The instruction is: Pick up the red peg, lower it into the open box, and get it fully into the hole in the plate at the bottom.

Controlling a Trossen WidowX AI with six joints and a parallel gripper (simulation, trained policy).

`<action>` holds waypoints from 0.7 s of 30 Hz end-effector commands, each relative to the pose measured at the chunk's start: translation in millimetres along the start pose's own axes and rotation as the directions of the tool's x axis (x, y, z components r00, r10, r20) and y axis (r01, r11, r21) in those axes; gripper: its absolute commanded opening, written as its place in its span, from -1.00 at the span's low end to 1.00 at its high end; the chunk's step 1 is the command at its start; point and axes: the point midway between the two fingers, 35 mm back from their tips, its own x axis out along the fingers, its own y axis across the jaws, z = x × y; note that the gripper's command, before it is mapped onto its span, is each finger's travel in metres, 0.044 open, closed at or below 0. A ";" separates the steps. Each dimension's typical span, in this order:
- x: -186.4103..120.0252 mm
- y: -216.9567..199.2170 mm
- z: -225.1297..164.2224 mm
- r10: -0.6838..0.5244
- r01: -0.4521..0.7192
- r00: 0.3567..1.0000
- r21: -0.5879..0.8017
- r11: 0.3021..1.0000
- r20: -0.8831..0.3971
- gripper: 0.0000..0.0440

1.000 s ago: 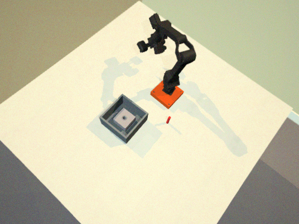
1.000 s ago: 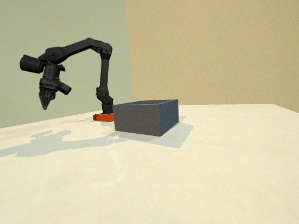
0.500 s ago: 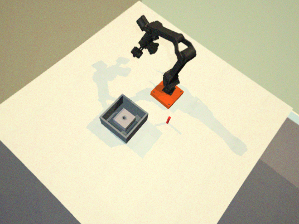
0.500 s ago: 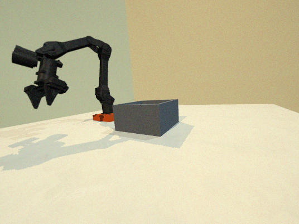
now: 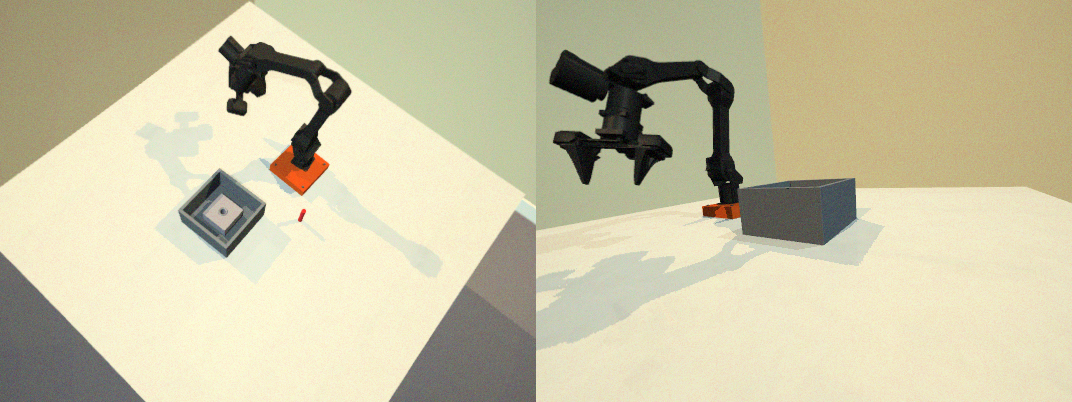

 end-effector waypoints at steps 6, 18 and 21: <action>-8.2 -31.4 -33.2 0.018 -0.022 1.000 -0.293 0.956 -0.016 1.00; -24.3 -89.5 -67.4 0.024 -0.050 0.999 -0.653 0.756 -0.049 1.00; -29.4 -105.7 -73.4 0.022 -0.058 0.998 -0.728 0.684 -0.058 1.00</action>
